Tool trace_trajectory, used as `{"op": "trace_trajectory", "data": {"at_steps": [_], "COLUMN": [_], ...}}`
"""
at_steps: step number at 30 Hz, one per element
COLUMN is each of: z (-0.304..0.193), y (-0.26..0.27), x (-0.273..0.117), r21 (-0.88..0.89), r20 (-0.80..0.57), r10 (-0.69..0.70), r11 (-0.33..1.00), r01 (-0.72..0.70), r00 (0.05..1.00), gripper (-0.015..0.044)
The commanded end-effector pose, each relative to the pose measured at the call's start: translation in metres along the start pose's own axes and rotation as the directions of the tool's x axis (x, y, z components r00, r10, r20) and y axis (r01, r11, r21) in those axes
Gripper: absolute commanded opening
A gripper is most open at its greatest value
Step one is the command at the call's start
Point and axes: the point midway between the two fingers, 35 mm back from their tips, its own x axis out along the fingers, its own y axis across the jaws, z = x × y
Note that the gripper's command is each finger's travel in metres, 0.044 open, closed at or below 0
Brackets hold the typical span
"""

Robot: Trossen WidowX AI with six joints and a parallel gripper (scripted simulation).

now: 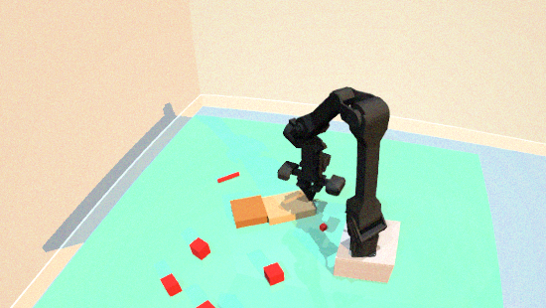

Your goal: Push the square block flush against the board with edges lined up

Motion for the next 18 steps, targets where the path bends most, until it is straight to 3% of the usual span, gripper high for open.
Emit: {"op": "trace_trajectory", "data": {"at_steps": [1, 18], "z": [-0.013, -0.064], "y": [0.003, 0.019], "x": [0.001, 0.001], "r21": [-0.152, -0.673], "r20": [-0.003, -0.009], "r10": [-0.006, -0.004], "r11": [0.988, 0.739], "r01": [0.006, -0.003], "r00": [1.000, 1.000], "gripper": [0.0000, 0.0000]}}
